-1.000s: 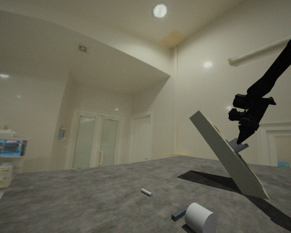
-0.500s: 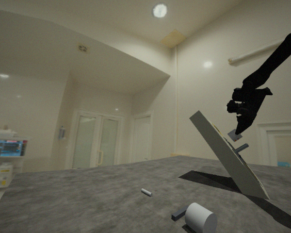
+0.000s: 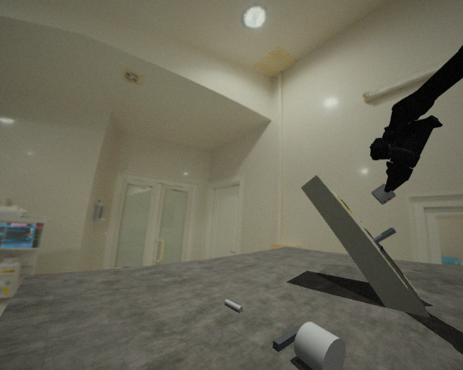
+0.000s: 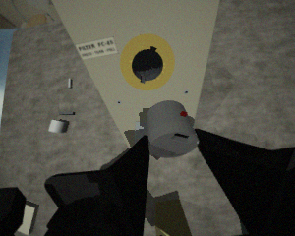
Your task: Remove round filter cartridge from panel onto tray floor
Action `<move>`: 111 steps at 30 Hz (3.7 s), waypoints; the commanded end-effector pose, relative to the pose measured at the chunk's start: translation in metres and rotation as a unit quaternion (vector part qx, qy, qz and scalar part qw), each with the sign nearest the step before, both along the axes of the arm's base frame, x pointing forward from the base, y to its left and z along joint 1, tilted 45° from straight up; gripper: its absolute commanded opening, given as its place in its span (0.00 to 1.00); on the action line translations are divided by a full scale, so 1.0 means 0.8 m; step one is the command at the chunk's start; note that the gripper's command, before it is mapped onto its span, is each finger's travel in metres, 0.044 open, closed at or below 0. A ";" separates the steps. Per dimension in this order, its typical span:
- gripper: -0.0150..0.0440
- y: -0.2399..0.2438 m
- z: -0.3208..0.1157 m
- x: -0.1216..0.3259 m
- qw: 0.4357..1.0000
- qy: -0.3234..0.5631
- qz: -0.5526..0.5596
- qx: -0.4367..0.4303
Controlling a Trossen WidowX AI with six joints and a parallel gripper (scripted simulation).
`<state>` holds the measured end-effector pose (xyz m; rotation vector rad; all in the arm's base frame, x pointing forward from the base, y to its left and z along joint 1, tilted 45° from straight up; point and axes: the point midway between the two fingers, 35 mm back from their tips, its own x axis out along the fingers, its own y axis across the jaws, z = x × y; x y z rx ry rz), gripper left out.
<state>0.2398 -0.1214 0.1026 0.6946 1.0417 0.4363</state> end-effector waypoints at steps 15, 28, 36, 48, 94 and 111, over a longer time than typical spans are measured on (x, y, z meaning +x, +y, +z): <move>0.25 -0.067 -0.078 0.004 1.000 -0.001 -0.001 -0.004; 0.25 -0.119 -0.126 -0.046 0.977 0.164 -0.133 -0.011; 0.25 -0.169 -0.166 -0.099 0.921 0.285 -0.265 -0.024; 0.25 -0.206 -0.194 -0.149 0.849 0.369 -0.377 -0.033; 0.25 -0.084 -0.367 -0.376 0.632 0.543 -0.551 -0.047; 0.52 -0.047 -0.395 -0.376 0.633 0.545 -0.548 -0.039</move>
